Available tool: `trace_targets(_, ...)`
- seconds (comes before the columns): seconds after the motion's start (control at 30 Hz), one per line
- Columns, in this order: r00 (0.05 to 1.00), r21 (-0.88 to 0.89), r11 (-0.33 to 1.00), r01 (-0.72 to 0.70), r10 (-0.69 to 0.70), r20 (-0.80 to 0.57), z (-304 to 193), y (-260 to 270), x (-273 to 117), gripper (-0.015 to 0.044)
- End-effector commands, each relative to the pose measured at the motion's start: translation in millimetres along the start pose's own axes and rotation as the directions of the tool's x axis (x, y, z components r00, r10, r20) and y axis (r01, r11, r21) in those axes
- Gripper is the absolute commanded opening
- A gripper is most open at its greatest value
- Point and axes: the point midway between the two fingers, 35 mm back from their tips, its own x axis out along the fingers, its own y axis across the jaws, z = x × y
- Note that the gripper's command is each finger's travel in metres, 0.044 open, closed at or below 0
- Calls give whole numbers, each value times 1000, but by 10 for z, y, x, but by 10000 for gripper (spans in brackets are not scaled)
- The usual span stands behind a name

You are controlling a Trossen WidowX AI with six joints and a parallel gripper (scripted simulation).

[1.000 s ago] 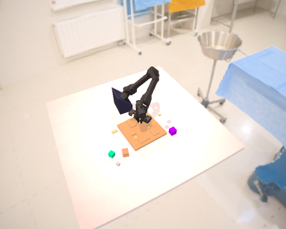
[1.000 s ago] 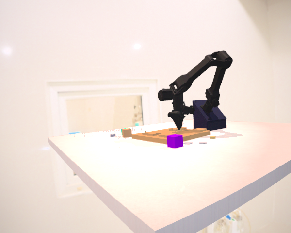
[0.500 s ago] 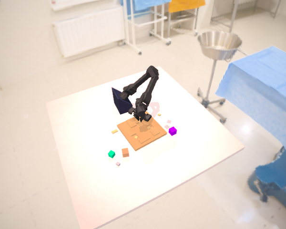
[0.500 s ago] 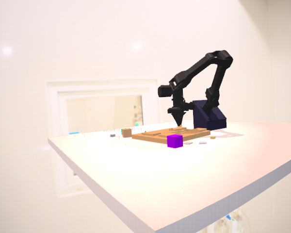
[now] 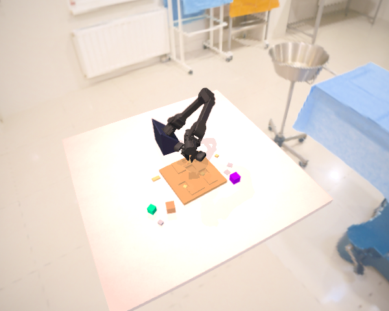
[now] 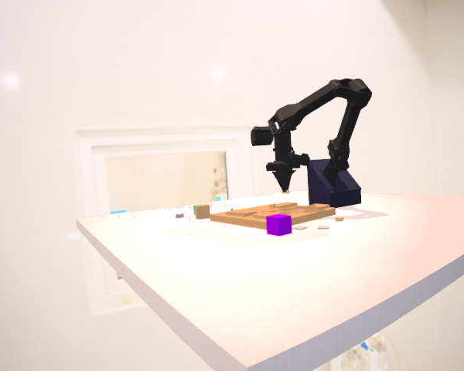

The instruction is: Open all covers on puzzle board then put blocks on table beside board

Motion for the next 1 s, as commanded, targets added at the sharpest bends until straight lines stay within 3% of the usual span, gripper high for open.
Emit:
trace_targets(0.0, 1000, -7, 1000, 0, 0, -4, -3, -4, -104, 80)
trace_targets(0.27, 1000, -7, 1000, -1, 1, -4, 29, -12, -257, 80)
trace_targets(0.97, 999, -5, 1000, -24, 23, -34, 779, -328, -240, 80)
